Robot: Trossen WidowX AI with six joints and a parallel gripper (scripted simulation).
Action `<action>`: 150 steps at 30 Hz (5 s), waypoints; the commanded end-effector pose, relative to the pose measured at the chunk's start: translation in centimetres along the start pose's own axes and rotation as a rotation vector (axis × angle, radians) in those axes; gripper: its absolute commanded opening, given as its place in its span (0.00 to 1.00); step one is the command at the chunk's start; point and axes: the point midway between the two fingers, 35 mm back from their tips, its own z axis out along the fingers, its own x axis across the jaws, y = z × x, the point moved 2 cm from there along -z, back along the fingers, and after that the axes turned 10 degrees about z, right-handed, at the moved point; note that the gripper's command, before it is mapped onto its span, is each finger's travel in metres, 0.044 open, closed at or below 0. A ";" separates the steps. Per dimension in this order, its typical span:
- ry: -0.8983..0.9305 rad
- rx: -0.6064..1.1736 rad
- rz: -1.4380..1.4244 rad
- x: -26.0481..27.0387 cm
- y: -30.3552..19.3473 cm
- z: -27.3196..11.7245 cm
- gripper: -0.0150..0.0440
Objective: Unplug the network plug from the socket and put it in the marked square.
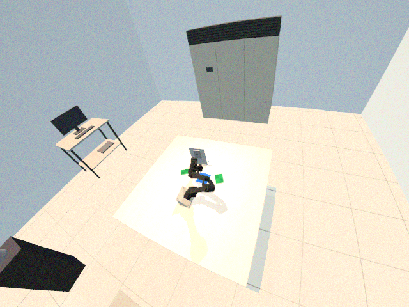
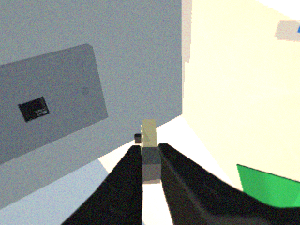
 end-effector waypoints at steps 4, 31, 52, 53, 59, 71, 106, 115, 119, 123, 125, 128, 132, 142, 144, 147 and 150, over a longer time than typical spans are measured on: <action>-0.095 -0.080 0.047 -1.0 1.1 -0.2 0.25; -0.323 -0.443 0.143 -3.3 6.6 -3.4 0.25; -0.334 -0.460 0.147 -4.6 7.2 -2.6 0.25; -0.334 -0.460 0.147 -4.7 7.2 -2.5 0.25; -0.335 -0.459 0.148 -5.2 7.4 -2.2 0.25; -0.335 -0.458 0.147 -6.2 7.8 -1.5 0.25; -0.327 -0.461 0.141 -8.3 8.9 -0.4 0.25; -0.325 -0.464 0.144 -8.2 9.0 -0.4 0.25; -0.325 -0.464 0.144 -8.2 9.0 -0.4 0.39; -0.325 -0.464 0.144 -8.2 9.0 -0.4 0.52; -0.325 -0.464 0.144 -8.2 9.0 -0.4 0.52; -0.325 -0.464 0.145 -8.2 8.9 -0.4 0.52; -0.327 -0.462 0.145 -8.1 8.7 -0.7 0.52; -0.330 -0.459 0.146 -7.9 8.3 -1.3 0.52; -0.331 -0.459 0.146 -7.8 8.2 -1.5 0.52; -0.331 -0.459 0.146 -7.7 8.1 -1.7 0.52; -0.331 -0.459 0.146 -7.6 7.9 -1.9 0.52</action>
